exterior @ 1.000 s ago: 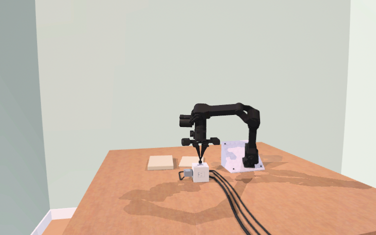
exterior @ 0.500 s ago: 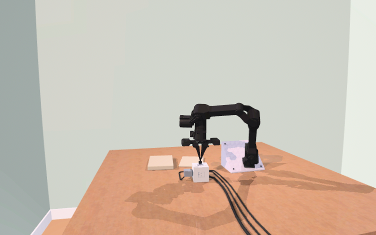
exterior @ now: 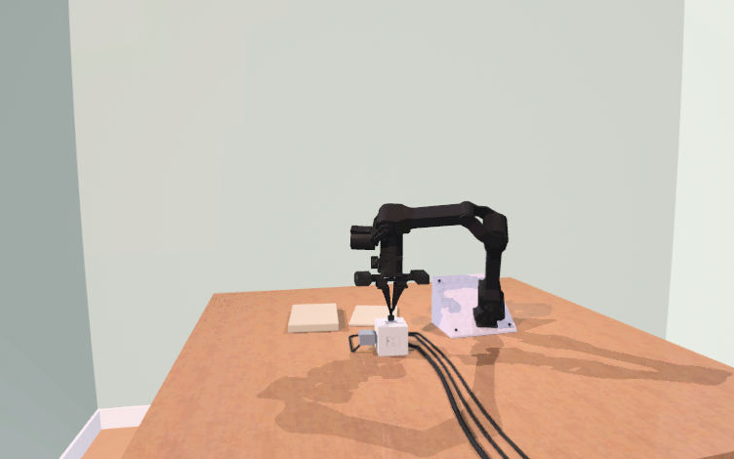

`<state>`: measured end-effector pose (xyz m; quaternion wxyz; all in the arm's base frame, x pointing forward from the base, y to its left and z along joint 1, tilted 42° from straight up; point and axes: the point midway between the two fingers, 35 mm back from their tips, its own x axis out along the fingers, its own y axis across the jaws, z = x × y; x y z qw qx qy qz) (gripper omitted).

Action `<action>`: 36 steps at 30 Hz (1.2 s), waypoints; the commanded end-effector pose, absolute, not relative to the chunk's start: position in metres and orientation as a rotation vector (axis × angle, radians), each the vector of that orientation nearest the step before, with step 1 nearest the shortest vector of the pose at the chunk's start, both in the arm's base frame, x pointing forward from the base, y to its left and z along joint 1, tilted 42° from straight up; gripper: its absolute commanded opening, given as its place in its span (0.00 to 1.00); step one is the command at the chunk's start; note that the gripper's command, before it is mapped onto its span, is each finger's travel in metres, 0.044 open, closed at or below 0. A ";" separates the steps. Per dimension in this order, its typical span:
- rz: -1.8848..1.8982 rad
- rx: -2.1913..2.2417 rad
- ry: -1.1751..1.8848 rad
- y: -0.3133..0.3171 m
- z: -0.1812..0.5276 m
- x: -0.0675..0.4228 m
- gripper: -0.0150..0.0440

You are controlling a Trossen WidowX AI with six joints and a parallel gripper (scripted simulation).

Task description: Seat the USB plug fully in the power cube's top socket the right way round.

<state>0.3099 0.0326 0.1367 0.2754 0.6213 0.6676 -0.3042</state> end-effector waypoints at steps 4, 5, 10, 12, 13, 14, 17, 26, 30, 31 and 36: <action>-0.817 1.673 1.796 0.034 0.136 0.310 0.25; -0.817 1.673 1.796 0.034 0.136 0.310 0.25; -0.817 1.673 1.796 0.035 0.136 0.310 0.25; -0.817 1.674 1.796 0.035 0.136 0.310 0.25; -0.817 1.674 1.796 0.035 0.135 0.310 0.25; -0.817 1.674 1.796 0.035 0.135 0.310 0.25; -0.817 1.674 1.796 0.035 0.135 0.310 0.25; -0.817 1.674 1.796 0.036 0.134 0.309 0.25; -0.816 1.674 1.796 0.036 0.134 0.309 0.25; -0.816 1.674 1.796 0.036 0.134 0.309 0.25; -0.816 1.674 1.796 0.037 0.133 0.309 0.25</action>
